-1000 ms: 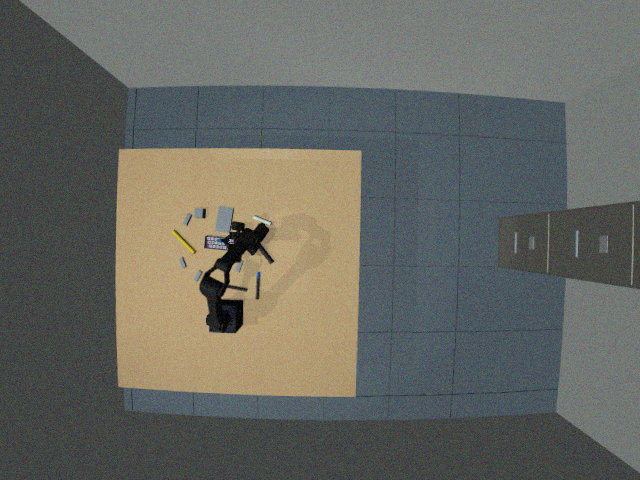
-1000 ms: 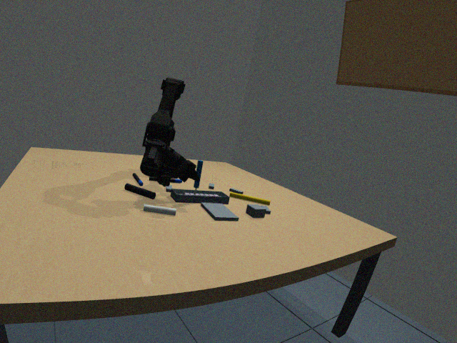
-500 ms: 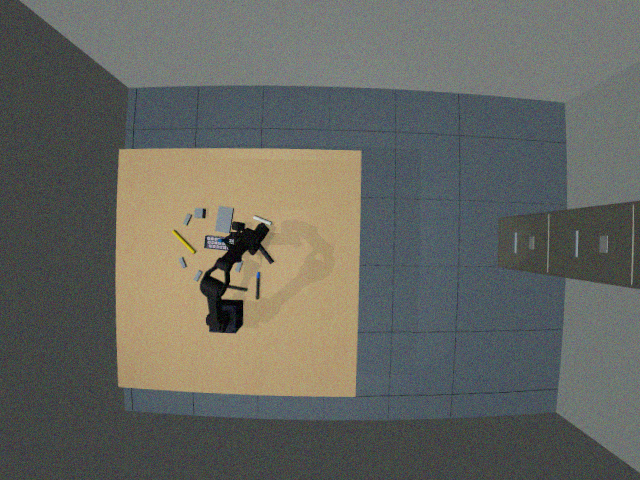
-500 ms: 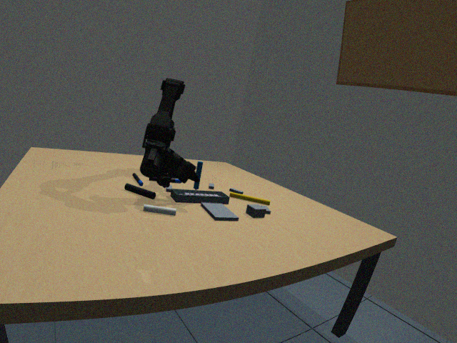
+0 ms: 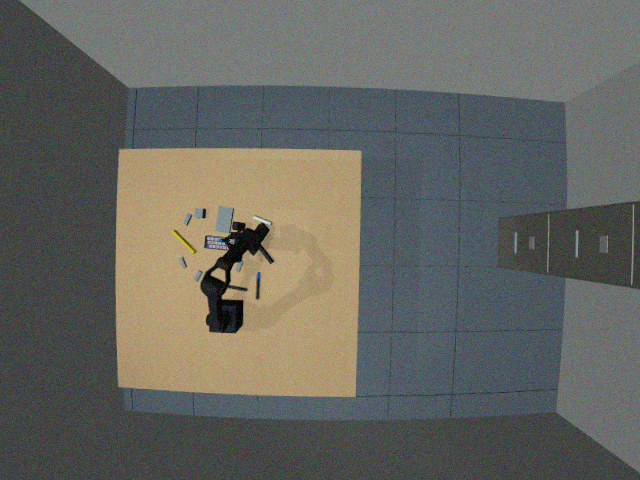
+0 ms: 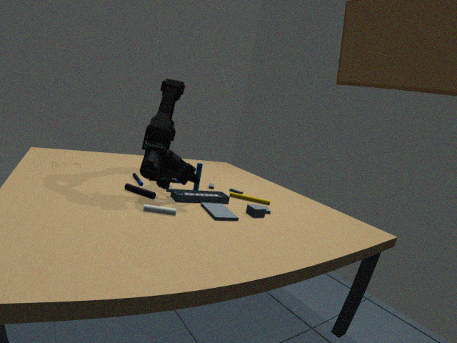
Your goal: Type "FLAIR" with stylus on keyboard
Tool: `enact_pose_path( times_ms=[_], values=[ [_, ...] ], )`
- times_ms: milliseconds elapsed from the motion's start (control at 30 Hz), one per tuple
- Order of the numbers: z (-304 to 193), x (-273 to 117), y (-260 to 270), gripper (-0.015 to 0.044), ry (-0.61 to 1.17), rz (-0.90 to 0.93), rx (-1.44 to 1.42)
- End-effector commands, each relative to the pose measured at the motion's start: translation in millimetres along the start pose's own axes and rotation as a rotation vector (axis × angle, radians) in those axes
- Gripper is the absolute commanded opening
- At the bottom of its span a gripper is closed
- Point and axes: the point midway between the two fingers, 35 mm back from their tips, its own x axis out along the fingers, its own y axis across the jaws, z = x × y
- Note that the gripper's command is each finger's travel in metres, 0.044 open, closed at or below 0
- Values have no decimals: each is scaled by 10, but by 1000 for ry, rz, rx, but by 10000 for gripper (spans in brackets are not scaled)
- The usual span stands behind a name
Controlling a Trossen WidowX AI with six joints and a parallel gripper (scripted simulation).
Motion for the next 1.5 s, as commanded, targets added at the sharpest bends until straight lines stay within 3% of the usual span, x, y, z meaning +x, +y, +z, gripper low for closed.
enact_pose_path(
  times_ms=[0, 767, 1000, 1067, 1467],
  values=[
    [31, 20, -11, 81, 0, -3, 1],
    [-294, -157, -19, 85, 1, 0, 3],
    [-294, -157, -19, 38, 1, 0, 3],
    [-305, -140, -23, 0, 0, 0, 3],
    [-561, 212, -168, 0, 5, -3, 3]
  ],
)
